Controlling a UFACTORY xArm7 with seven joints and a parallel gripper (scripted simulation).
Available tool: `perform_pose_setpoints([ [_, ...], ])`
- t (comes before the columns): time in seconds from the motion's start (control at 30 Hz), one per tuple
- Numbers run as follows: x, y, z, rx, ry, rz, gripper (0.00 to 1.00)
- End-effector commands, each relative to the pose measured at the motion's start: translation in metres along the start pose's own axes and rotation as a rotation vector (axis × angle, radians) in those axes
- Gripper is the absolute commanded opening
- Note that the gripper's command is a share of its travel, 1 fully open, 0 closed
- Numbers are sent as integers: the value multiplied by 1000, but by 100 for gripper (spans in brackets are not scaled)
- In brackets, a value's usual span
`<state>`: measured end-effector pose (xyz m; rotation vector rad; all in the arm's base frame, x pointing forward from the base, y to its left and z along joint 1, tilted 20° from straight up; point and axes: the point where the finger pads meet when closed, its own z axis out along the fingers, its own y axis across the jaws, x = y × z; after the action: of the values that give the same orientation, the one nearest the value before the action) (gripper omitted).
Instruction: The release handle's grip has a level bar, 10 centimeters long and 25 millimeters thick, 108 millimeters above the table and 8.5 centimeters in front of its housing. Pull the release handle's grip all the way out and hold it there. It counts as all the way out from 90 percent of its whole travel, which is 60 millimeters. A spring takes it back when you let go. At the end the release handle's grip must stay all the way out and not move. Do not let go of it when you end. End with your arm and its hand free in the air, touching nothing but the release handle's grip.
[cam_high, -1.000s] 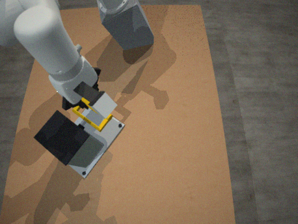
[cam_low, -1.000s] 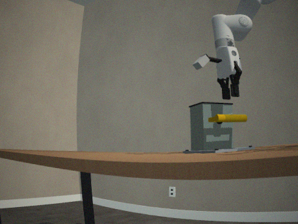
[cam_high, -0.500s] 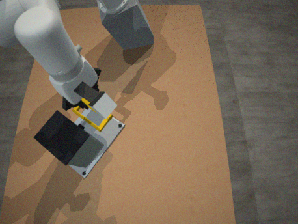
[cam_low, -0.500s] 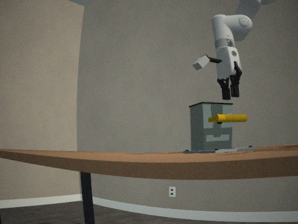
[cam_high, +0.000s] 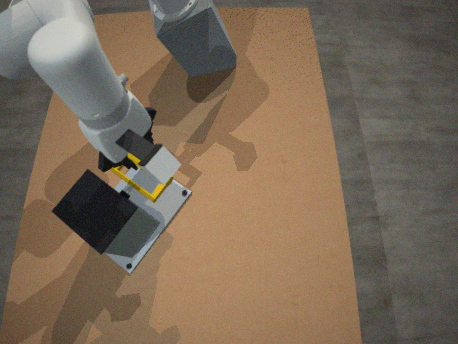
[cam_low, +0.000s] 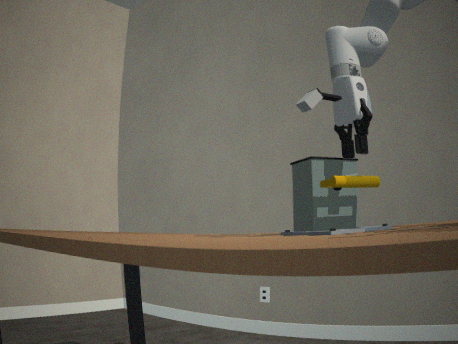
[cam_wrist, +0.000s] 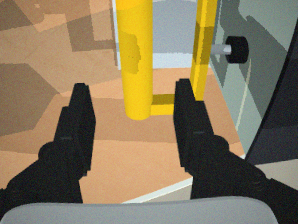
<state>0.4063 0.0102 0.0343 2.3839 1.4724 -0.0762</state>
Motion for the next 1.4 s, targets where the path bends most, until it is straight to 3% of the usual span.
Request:
perform_pose_setpoints([
  [0.0,1,1,6,-3,2,0,53],
  [0.73,1,2,30,-3,2,0,53],
  [1.37,0,2,33,-3,2,0,53],
])
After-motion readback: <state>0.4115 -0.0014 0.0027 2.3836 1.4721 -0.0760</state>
